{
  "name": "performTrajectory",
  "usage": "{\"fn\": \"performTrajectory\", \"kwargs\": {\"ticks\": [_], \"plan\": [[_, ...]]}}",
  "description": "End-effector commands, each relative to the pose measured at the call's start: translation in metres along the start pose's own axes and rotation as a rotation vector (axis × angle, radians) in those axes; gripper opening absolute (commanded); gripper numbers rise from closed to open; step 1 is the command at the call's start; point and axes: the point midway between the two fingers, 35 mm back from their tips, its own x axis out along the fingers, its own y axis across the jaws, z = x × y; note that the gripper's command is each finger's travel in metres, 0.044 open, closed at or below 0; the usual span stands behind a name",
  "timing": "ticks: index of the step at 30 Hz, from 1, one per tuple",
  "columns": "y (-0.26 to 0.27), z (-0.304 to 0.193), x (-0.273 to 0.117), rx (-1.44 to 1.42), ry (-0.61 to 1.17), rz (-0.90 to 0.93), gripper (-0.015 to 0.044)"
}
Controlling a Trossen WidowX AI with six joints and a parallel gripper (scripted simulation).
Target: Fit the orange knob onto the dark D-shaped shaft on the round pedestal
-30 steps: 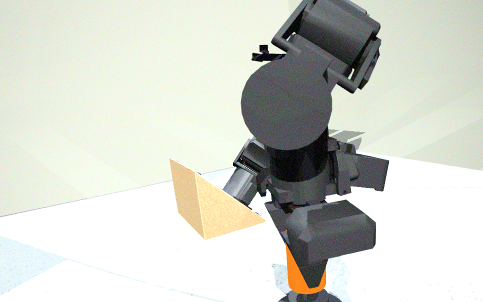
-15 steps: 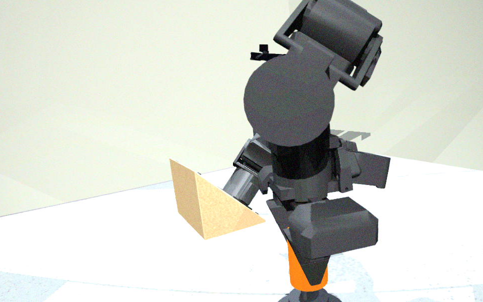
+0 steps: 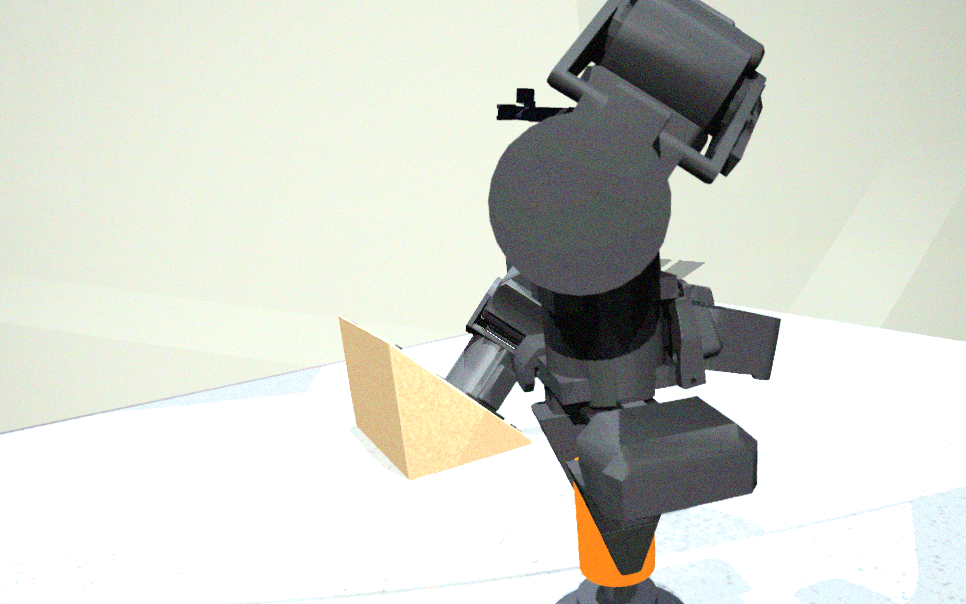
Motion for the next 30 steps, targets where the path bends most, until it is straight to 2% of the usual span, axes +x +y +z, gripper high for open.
{"fn": "performTrajectory", "kwargs": {"ticks": [1,30], "plan": [[0.0018,-0.0012,0.0007,0.001,-0.001,0.0,0.0],[-0.0003,-0.0005,0.0006,0.001,-0.001,0.0,0.0]]}}
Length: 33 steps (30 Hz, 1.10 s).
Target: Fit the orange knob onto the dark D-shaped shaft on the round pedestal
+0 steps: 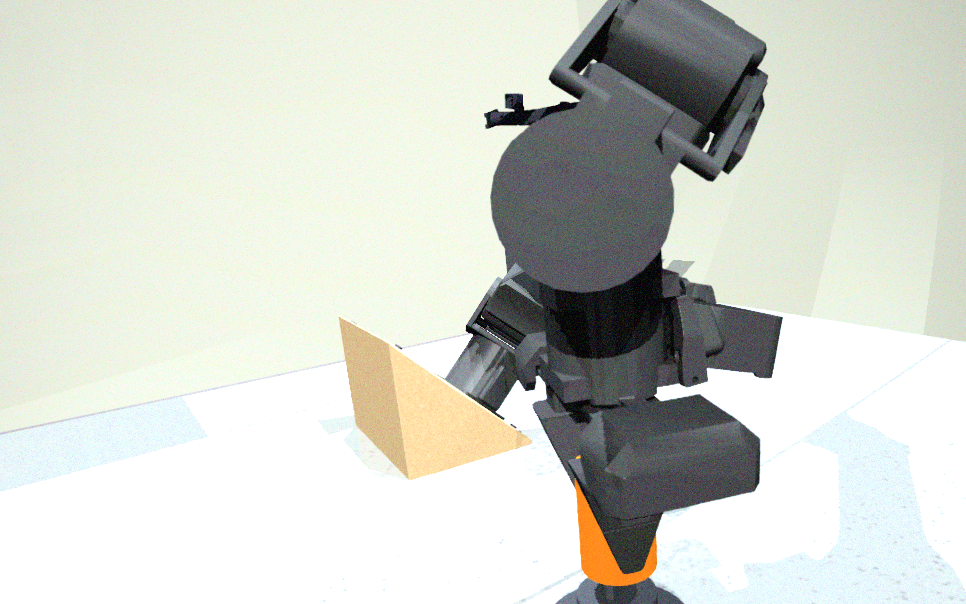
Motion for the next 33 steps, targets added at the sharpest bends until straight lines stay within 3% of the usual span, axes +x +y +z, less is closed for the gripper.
{"fn": "performTrajectory", "kwargs": {"ticks": [1,33], "plan": [[0.0007,-0.0014,0.0016,0.001,-0.001,0.0,0.0],[0.0001,-0.0011,0.0014,0.001,-0.001,0.0,0.0]]}}
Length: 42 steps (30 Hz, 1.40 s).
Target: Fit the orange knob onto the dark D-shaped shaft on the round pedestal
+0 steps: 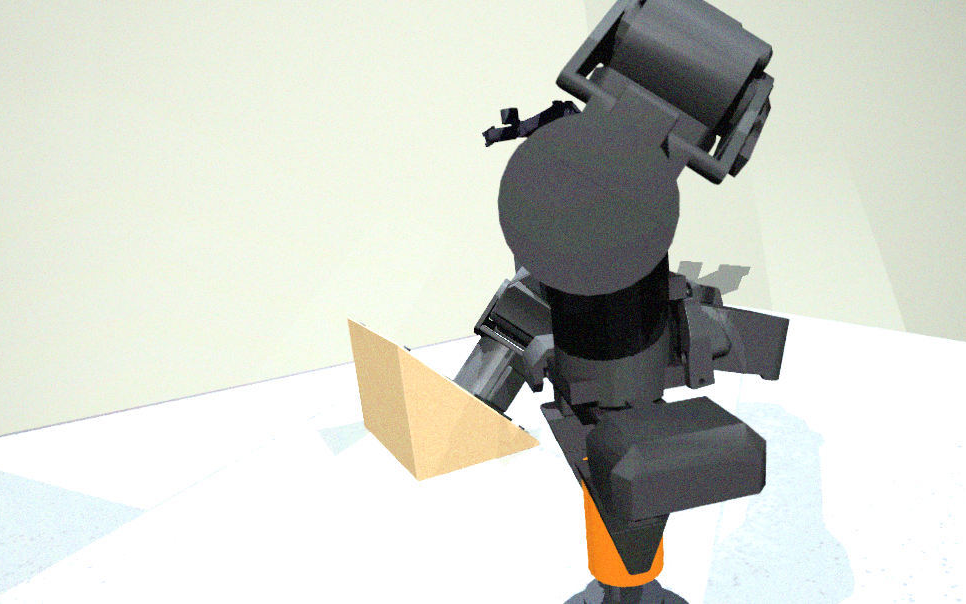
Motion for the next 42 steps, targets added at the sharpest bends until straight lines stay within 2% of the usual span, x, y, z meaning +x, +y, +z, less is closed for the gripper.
{"fn": "performTrajectory", "kwargs": {"ticks": [1,42], "plan": [[0.0005,-0.0014,0.0017,0.001,-0.001,0.0,0.0],[0.003,-0.0013,0.004,0.001,-0.001,0.0,0.0]]}}
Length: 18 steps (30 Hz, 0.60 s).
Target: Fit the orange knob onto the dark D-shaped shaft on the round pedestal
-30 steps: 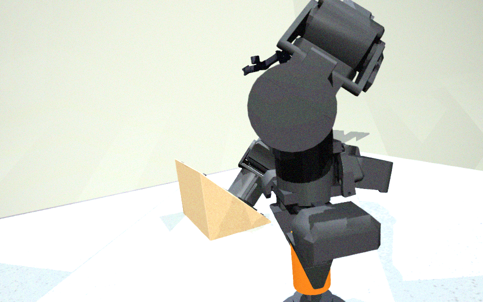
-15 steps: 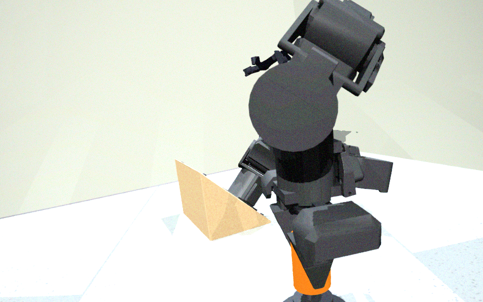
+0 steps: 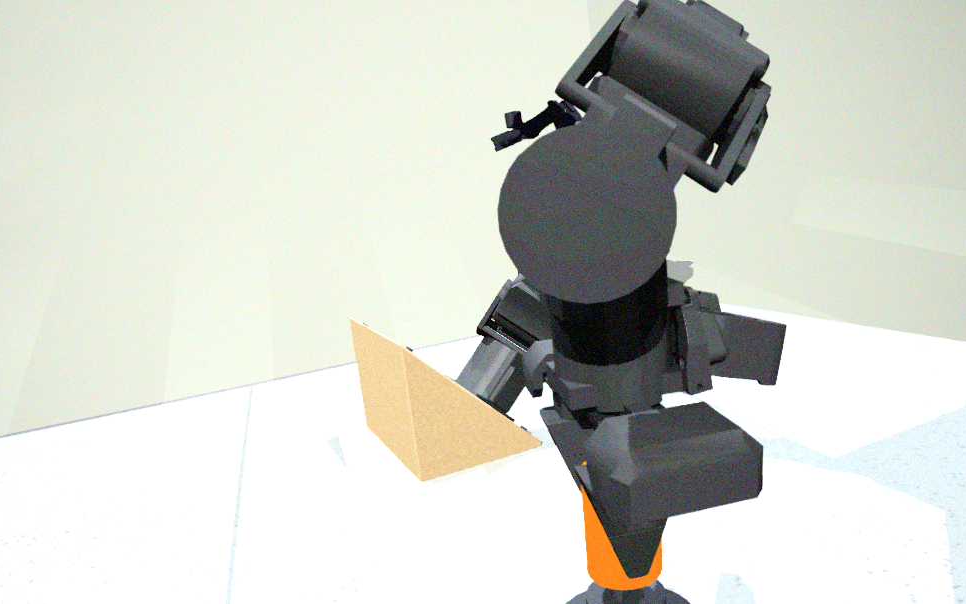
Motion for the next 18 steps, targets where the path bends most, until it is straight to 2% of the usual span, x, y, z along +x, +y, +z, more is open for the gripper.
{"fn": "performTrajectory", "kwargs": {"ticks": [1,18], "plan": [[0.0007,0.0003,0.0004,0.005,-0.001,0.001,0.0],[-0.0011,0.0026,-0.0065,-0.048,-0.001,0.001,0.0]]}}
